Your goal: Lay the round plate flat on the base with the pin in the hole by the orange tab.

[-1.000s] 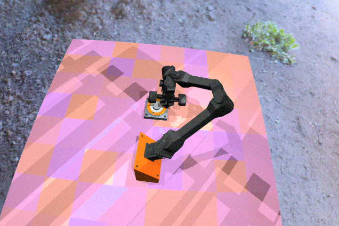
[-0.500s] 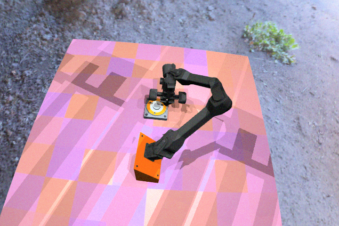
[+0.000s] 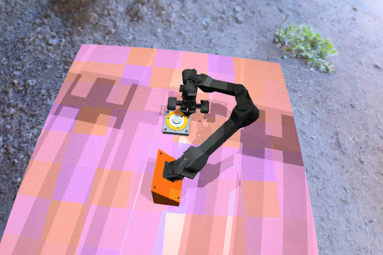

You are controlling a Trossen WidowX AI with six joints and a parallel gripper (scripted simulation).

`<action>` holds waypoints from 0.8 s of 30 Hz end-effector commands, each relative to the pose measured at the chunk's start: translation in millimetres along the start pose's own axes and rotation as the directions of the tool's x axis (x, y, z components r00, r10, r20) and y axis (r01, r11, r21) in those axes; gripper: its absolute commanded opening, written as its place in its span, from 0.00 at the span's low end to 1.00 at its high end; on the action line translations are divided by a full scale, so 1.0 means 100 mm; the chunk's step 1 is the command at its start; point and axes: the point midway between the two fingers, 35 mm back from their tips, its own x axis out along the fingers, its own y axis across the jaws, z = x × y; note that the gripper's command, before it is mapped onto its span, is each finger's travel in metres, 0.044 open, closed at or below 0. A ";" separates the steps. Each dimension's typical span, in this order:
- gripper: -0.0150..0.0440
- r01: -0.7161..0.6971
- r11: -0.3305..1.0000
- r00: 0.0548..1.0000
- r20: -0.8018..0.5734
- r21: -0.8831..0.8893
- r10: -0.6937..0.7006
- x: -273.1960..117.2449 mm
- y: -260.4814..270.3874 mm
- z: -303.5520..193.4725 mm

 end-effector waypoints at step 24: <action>0.25 -0.001 1.000 1.000 -0.002 0.000 0.001 -0.02 0.23 0.19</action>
